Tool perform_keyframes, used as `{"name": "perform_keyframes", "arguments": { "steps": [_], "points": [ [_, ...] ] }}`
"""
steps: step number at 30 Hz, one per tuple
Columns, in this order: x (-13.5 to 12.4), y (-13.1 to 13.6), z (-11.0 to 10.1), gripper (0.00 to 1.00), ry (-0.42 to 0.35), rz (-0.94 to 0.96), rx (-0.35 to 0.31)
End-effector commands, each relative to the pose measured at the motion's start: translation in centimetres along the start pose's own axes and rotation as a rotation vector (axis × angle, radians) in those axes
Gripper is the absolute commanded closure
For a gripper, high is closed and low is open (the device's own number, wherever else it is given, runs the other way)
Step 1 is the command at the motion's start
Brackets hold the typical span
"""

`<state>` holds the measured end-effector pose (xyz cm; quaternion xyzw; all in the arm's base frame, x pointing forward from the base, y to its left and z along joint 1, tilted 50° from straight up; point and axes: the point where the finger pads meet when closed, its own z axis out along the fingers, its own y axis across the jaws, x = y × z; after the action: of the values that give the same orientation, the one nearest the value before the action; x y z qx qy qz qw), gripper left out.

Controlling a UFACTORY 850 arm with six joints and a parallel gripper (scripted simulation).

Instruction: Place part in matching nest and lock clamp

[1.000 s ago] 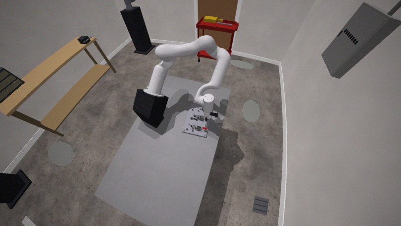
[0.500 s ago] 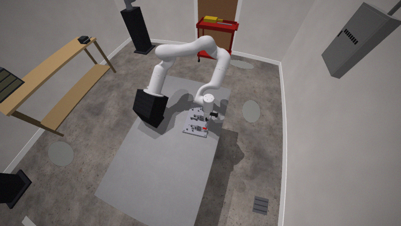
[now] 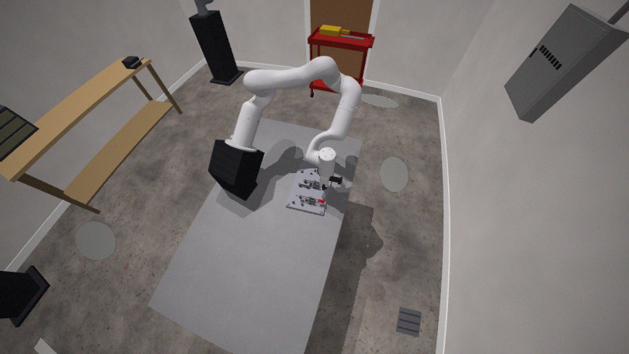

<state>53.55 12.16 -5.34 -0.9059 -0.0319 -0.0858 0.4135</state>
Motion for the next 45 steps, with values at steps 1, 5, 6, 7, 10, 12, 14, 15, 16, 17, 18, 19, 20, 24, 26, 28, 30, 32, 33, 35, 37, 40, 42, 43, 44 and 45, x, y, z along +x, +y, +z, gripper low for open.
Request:
{"name": "perform_keyframes", "arguments": {
  "steps": [1,5,6,7,10,12,14,15,16,17,18,19,20,24,26,28,30,32,33,35,37,40,42,43,44,45],
  "points": [
    [0.06,0.01,-0.05,1.00,0.001,0.000,0.000],
    [0.06,0.01,-0.05,1.00,0.001,0.000,0.000],
    [0.06,0.01,-0.05,1.00,0.001,0.000,0.000],
    [0.06,0.01,-0.05,1.00,0.001,0.000,0.000],
    [0.06,0.01,-0.05,1.00,0.001,0.000,0.000],
    [0.06,0.01,-0.05,0.53,0.001,0.000,0.000],
    [0.06,0.01,-0.05,0.53,0.001,0.000,0.000],
    [0.06,0.01,-0.05,0.53,0.001,0.000,0.000],
    [0.06,0.01,-0.05,0.53,0.001,0.000,0.000],
    [0.06,0.01,-0.05,0.53,0.001,0.000,0.000],
    [0.06,0.01,-0.05,0.53,0.001,0.000,0.000],
    [0.06,0.01,-0.05,0.53,0.001,0.000,0.000],
    [0.06,0.01,-0.05,0.53,0.001,0.000,0.000],
    [0.06,0.01,-0.05,0.53,0.001,0.000,0.000],
    [0.06,0.01,-0.05,0.53,0.001,0.000,0.000],
    [0.06,0.01,-0.05,0.53,0.001,0.000,0.000],
    [0.06,0.01,-0.05,0.53,0.001,0.000,0.000],
    [0.06,0.01,-0.05,0.53,0.001,0.000,0.000],
    [0.06,0.01,-0.05,0.53,0.001,0.000,0.000],
    [0.06,0.01,-0.05,0.53,0.001,0.000,0.000],
    [0.06,0.01,-0.05,0.53,0.001,0.000,0.000],
    [0.06,0.01,-0.21,0.53,0.001,0.000,0.000],
    [0.06,0.01,-0.21,0.53,0.001,0.000,0.000],
    [0.06,0.01,-0.34,0.53,0.001,0.000,0.000],
    [0.06,0.01,-0.53,0.53,0.001,0.000,0.000],
    [0.06,0.01,-0.76,0.53,0.001,0.000,0.000]
  ]
}}
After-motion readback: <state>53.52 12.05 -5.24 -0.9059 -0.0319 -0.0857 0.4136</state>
